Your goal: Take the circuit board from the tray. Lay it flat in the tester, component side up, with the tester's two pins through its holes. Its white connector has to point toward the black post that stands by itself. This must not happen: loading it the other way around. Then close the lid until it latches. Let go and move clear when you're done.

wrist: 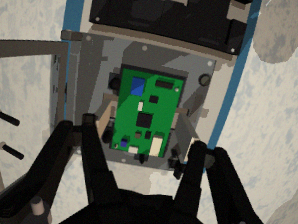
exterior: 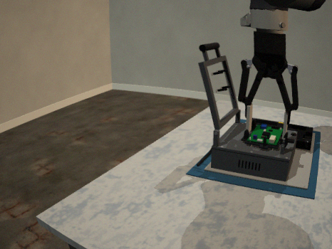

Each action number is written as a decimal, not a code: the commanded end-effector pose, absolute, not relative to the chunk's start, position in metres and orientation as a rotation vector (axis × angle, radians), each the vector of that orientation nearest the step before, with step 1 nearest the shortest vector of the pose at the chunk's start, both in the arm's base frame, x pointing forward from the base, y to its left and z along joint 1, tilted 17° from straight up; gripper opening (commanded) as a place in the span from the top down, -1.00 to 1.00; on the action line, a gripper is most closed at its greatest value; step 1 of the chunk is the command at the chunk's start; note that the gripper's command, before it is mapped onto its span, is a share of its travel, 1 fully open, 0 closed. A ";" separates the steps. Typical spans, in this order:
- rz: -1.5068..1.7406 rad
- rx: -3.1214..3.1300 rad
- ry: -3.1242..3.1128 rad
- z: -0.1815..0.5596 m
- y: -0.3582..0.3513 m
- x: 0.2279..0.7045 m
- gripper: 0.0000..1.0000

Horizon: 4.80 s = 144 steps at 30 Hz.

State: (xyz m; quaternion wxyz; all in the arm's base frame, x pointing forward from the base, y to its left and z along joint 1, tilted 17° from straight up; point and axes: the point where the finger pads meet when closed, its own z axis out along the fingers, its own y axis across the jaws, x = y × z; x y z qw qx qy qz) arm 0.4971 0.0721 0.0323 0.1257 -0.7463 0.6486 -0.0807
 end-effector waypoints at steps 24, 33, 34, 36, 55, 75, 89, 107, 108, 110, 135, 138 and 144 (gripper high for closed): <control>-0.234 -2.172 1.891 0.101 0.066 0.477 -0.16; -0.234 -2.172 1.891 0.137 0.063 0.466 -0.16; -0.234 -2.172 1.891 0.142 0.063 0.464 -0.16; -0.234 -2.172 1.891 0.153 0.062 0.461 -0.16; -0.234 -2.172 1.891 0.235 0.055 0.437 -0.16; -0.234 -2.172 1.891 0.258 0.053 0.430 0.40; -0.234 -2.172 1.891 0.258 0.053 0.430 0.40; -0.234 -2.172 1.891 0.258 0.053 0.430 0.40; -0.234 -2.172 1.891 0.258 0.053 0.430 0.40; -0.234 -2.172 1.891 0.259 0.053 0.430 0.40; -0.234 -2.172 1.891 0.283 0.064 0.511 0.40; -0.234 -2.172 1.891 0.289 0.067 0.527 0.40; -0.234 -2.172 1.891 0.297 0.070 0.554 0.40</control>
